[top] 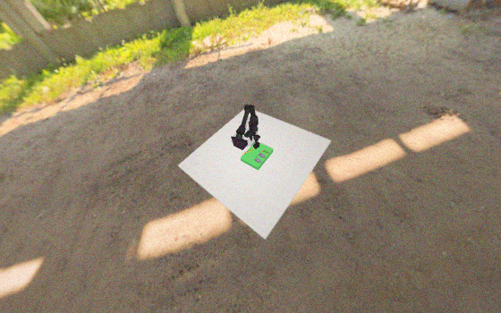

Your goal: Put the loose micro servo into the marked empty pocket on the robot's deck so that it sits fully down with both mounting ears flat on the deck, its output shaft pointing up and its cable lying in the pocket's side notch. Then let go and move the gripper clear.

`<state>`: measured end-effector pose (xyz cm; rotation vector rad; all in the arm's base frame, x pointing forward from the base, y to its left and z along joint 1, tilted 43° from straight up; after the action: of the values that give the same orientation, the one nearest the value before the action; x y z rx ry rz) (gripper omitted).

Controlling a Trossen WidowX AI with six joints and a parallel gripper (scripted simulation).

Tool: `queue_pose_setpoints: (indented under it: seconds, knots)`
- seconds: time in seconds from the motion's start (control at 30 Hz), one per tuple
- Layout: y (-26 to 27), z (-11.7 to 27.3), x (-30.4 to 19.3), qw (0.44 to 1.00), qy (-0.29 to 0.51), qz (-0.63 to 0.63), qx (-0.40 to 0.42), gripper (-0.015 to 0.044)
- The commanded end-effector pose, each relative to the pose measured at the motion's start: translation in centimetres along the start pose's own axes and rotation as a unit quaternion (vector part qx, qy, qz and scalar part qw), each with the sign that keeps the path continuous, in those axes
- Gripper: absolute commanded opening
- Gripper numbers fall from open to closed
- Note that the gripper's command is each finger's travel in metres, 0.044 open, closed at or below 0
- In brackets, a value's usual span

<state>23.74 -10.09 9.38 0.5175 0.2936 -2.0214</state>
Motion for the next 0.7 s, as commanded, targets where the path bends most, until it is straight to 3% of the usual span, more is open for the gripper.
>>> queue_pose_setpoints:
  seconds: [0.0,0.27,0.67]
  knots:
    - [-2.0,-2.2,-1.5,0.998,0.035,-0.004,-0.054,0.044]
    - [-6.2,-5.1,-4.3,0.984,0.094,-0.009,-0.15,0.044]
    - [-7.2,-7.4,-4.9,0.984,0.095,-0.009,-0.152,0.044]
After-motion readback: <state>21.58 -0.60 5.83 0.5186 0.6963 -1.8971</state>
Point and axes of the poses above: the point midway between the two fingers, 35 mm back from their tips, its own z axis back along the fingers, its own y axis across the jaws, x = y × z, the point moved 1 cm from there along z, back along the fingers, and after that the axes turned 3 degrees about -z, right-handed, at the moved point
